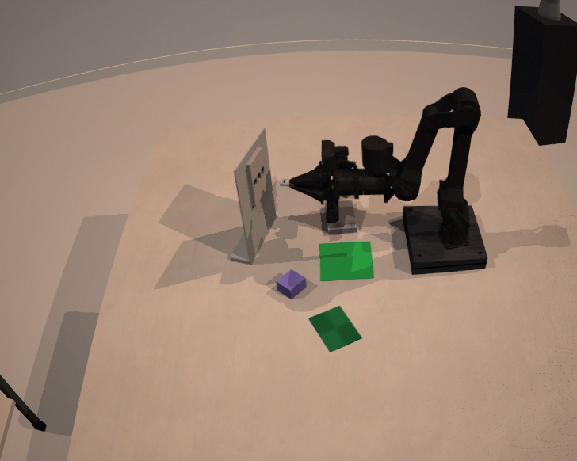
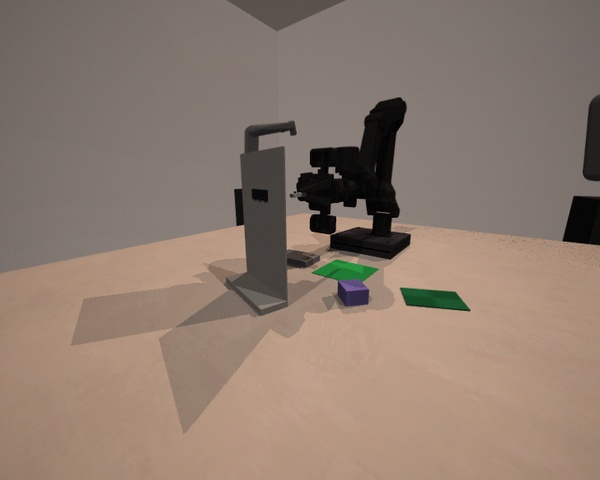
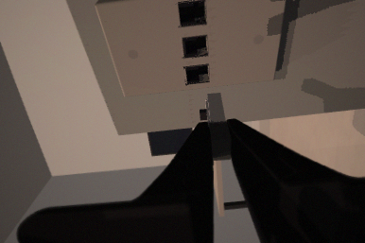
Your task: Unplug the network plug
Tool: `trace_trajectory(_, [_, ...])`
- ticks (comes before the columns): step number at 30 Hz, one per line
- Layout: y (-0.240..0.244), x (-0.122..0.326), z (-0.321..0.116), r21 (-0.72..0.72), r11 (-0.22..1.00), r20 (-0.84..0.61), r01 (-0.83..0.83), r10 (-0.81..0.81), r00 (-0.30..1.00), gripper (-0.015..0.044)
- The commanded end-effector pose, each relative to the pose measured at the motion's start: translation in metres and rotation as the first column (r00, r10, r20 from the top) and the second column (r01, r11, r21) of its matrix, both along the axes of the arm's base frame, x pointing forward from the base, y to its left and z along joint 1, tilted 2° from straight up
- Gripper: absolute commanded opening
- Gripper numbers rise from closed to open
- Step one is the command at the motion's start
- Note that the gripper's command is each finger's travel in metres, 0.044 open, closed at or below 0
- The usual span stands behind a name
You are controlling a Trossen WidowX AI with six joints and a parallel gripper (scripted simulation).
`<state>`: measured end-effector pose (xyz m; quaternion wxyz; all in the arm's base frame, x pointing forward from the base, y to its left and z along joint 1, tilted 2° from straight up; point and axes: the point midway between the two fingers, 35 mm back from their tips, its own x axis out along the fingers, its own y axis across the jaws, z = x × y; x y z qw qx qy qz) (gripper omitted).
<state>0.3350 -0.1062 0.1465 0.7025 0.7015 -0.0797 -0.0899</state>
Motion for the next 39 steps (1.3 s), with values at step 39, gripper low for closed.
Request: trace_trajectory(39, [0.007,-0.019,0.055,0.012,1.0,-0.021,0.0,0.0,1.0,0.0])
